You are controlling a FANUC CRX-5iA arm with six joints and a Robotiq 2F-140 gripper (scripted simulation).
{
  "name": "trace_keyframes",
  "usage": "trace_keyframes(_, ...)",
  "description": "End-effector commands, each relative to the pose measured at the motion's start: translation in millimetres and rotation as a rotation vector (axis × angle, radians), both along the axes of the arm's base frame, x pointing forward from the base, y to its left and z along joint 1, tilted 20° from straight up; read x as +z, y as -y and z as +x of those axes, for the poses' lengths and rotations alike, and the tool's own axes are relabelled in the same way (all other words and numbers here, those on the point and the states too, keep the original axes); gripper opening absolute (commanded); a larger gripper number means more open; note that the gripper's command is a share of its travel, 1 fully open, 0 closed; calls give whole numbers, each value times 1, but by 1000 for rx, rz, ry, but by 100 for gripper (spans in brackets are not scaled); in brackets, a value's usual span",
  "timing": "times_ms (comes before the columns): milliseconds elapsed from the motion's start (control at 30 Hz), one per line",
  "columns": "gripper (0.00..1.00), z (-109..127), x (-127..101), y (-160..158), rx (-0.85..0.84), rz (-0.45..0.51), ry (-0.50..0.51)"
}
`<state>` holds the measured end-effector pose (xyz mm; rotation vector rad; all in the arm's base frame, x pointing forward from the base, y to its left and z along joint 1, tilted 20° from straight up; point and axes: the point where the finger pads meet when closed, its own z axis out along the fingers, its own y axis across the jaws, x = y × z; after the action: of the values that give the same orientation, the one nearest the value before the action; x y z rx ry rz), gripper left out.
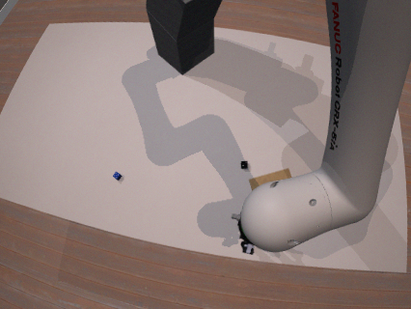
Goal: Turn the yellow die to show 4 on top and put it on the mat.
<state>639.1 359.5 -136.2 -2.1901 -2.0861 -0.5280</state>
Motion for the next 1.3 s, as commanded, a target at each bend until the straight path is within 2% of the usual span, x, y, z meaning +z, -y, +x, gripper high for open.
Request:
trace_keyframes(0,29,0,0,0,0,0,0)
trace_keyframes(800,29,5,-23,-7,0,0,0)
trace_keyframes(1267,29,5,-24,-7,0,0,0)
